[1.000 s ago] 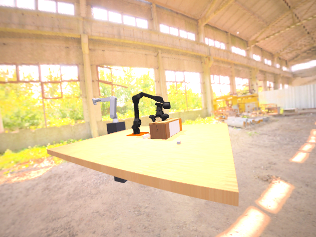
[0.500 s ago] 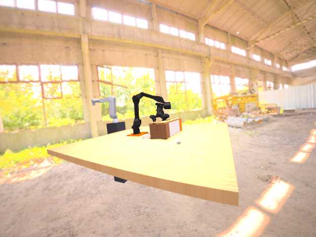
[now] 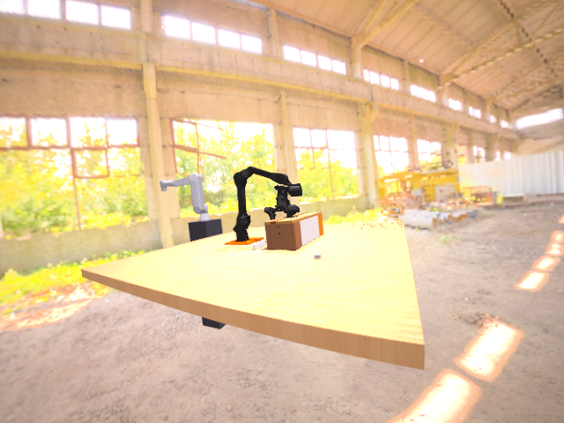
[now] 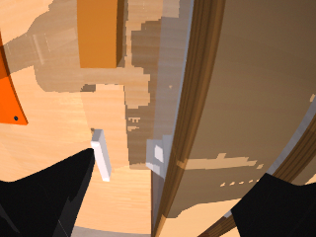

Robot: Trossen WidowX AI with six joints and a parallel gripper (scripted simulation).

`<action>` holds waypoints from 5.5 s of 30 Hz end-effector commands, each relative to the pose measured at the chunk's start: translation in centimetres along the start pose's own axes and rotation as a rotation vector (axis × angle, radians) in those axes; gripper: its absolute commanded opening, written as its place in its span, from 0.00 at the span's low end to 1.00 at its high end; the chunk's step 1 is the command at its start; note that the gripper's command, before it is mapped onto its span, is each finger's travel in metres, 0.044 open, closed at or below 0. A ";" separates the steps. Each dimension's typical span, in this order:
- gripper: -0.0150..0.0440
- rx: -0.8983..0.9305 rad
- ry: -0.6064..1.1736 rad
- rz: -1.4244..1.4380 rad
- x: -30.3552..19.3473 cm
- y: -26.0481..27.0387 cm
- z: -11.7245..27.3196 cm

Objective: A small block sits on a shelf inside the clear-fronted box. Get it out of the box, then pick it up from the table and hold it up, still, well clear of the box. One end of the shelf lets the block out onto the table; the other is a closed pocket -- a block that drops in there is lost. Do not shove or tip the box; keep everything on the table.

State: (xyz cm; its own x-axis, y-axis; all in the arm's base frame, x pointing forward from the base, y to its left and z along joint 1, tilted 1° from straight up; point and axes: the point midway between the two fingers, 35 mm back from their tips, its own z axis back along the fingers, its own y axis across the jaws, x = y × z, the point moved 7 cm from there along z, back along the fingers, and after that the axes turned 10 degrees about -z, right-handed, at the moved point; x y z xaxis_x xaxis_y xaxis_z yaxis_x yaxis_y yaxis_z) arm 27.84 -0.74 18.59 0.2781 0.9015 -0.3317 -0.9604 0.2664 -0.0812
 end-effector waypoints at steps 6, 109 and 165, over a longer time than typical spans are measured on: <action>0.93 -0.003 0.005 0.003 -1.0 -0.2 -0.3; 0.74 0.138 -0.248 -2.085 -13.9 0.9 2.3; 0.74 1.684 0.071 -4.389 -17.4 4.3 1.9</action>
State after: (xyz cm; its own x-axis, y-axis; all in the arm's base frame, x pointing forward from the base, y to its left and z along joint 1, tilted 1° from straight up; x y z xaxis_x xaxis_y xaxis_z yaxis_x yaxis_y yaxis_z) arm 19.47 -14.47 25.85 -0.9241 -0.1403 -0.3554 0.0987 -0.9862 0.1326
